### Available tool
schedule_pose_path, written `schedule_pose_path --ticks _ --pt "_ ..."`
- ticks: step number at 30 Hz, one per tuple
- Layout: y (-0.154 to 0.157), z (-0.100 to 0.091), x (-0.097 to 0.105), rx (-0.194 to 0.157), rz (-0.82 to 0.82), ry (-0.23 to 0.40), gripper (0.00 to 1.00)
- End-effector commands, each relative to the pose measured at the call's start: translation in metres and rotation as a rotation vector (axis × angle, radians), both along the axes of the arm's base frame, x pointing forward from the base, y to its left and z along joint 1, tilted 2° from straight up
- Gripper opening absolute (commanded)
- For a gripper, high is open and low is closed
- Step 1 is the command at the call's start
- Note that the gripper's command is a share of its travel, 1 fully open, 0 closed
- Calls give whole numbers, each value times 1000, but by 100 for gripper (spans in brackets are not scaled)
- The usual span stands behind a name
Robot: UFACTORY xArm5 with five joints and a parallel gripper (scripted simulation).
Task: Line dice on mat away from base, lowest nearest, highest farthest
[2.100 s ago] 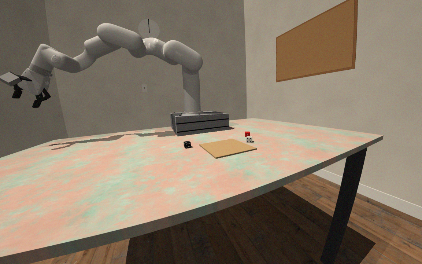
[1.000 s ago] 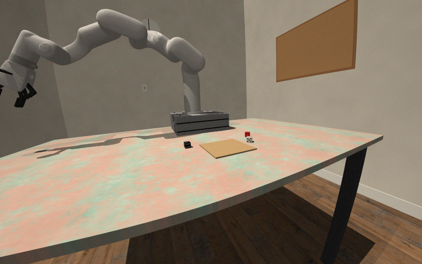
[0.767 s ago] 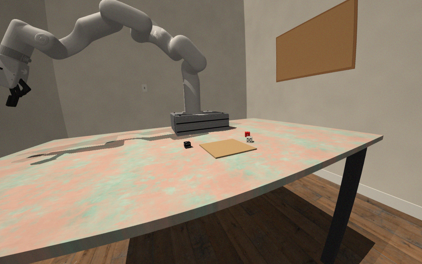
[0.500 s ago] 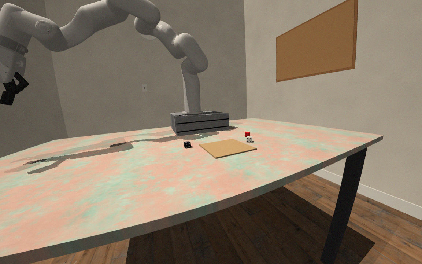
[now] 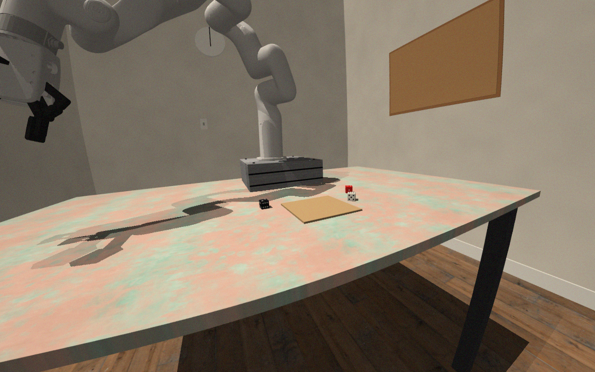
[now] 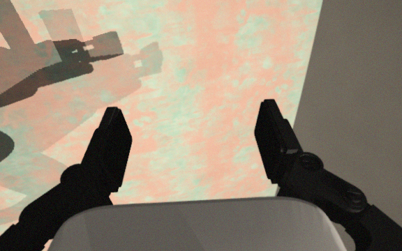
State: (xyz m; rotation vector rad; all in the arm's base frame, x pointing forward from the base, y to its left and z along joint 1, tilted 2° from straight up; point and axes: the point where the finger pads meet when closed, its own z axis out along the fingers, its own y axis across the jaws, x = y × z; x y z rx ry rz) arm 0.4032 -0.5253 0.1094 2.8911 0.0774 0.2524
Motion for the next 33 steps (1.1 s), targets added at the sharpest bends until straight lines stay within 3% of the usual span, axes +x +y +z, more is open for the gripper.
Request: schedule_pose_path --ticks 1,5,6,8,9,10,12,13,15,16,18,19,22,23,24,25,27,28,33 --pt "66 2 27 38 8 -5 100" --pt "70 2 29 38 8 -5 100" --pt "116 0 41 68 13 4 100" --pt "116 0 41 68 13 4 100" --pt "147 -3 45 96 17 15 100" --pt "159 -3 47 96 17 15 100" --pt "160 -3 48 96 17 15 100" --pt "201 -6 50 122 21 28 100" --pt "202 -7 50 122 21 28 100" --pt "236 -10 49 144 24 43 100" --pt "242 -10 49 144 24 43 100" --pt "274 -13 45 162 27 59 100" --pt "278 -14 44 162 27 59 100" --pt "311 -17 38 178 29 75 100" --pt "311 -17 38 178 29 75 100" --pt "340 -21 29 191 30 91 100" --pt "340 -21 29 191 30 91 100" --pt "365 -24 20 201 32 106 100" --pt "403 -31 2 215 33 132 100"
